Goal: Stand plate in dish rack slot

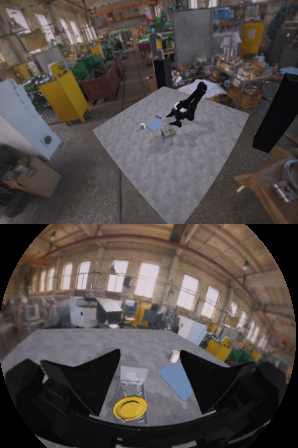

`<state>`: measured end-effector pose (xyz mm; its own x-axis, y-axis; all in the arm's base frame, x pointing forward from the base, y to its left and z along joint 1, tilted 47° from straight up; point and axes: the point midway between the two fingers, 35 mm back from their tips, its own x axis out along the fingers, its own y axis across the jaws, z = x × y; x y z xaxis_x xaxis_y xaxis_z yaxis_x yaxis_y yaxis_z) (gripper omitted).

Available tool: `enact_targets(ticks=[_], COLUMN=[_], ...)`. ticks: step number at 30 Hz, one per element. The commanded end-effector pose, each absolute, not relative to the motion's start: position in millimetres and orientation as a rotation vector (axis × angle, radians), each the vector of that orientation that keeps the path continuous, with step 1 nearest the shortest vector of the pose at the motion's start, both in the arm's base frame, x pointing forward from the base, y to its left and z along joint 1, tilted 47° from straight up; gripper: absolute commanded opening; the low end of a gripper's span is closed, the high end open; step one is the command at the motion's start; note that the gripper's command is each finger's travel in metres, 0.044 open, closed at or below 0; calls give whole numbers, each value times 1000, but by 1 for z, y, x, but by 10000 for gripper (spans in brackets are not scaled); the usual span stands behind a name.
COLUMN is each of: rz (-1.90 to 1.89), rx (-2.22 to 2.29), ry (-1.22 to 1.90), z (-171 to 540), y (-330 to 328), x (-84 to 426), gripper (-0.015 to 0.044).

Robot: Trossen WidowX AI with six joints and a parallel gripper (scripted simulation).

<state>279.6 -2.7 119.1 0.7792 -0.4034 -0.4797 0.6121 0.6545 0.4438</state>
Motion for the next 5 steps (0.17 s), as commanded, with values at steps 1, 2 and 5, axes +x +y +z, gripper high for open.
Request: enact_targets(ticks=[1, 2, 5], rz=[-604, -608, -617], rx=[543, 519, 451], ry=[449, 475, 556], z=[112, 110, 104], y=[-9, -12, -19], x=[284, 284, 286], gripper=[400, 400, 400])
